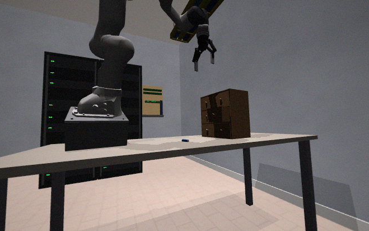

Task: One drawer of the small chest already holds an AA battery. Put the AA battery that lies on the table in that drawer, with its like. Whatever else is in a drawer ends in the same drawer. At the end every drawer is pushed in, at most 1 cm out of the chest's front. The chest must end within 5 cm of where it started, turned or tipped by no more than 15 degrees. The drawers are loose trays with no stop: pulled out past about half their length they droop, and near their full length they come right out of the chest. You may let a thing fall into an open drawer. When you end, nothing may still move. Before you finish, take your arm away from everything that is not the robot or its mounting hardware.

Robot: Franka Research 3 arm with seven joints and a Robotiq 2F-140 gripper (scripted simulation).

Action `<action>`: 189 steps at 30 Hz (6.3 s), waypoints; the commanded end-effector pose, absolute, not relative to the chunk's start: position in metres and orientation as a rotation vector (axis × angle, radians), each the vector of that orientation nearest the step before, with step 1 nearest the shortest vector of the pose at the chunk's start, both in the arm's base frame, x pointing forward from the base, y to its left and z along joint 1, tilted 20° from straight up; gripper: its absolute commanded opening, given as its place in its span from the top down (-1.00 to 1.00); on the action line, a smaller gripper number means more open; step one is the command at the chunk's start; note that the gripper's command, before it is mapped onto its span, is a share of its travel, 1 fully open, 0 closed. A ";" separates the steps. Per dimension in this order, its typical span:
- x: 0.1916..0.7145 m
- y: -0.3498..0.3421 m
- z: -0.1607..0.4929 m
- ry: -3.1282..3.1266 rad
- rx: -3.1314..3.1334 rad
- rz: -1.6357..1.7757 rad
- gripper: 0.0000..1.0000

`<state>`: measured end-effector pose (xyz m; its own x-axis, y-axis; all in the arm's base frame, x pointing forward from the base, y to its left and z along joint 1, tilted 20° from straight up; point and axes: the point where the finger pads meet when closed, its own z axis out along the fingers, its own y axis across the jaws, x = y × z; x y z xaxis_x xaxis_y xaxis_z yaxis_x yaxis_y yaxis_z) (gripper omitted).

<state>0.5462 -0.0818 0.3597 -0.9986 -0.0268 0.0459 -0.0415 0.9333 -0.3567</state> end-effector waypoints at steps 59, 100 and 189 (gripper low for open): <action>0.497 -0.060 0.400 -3.095 -0.170 0.552 -1.00; 0.459 -0.105 0.259 -2.896 0.765 0.510 -1.00; 0.387 -0.191 -0.007 -1.876 2.141 0.320 -1.00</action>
